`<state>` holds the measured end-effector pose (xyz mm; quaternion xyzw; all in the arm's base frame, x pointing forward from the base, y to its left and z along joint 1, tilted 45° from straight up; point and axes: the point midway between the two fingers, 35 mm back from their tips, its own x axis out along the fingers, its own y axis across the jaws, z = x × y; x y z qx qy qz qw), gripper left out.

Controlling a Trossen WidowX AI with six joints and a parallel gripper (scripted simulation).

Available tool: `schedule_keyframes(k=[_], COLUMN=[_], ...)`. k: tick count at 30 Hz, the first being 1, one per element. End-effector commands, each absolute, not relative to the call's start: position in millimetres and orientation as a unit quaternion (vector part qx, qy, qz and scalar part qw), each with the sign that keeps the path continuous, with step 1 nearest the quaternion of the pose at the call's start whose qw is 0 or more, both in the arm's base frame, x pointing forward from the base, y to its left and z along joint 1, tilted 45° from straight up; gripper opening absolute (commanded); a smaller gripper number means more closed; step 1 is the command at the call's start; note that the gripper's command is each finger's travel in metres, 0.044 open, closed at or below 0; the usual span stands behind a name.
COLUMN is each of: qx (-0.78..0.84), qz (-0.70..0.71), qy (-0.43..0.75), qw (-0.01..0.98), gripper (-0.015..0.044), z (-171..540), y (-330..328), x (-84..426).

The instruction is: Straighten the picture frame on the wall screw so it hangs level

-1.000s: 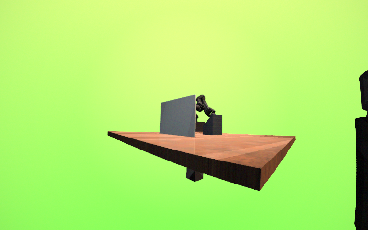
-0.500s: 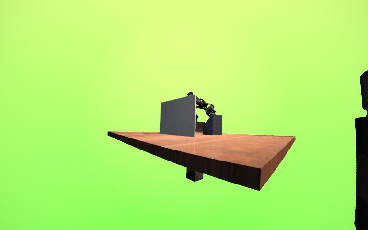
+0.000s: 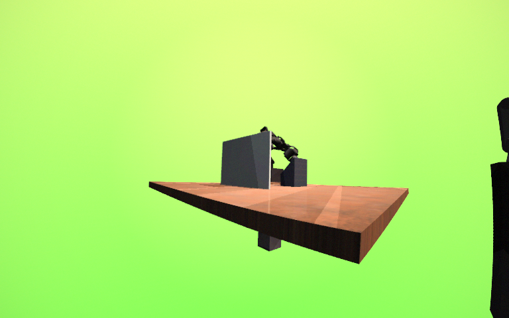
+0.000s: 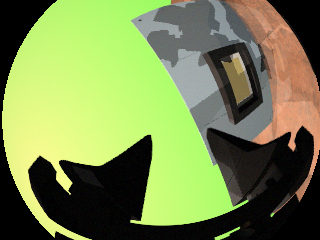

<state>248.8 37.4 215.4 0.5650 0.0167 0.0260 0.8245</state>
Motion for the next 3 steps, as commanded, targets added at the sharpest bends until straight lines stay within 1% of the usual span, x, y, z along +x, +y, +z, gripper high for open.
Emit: schedule_keyframes(k=[1, 3], qx=[0.567, 0.567], qz=[0.025, 0.025], qy=[0.015, 0.015], qw=[0.823, 0.823], gripper=[0.026, 0.026], z=[216.2, 216.2], y=[36.7, 36.7], x=[248.1, 248.1])
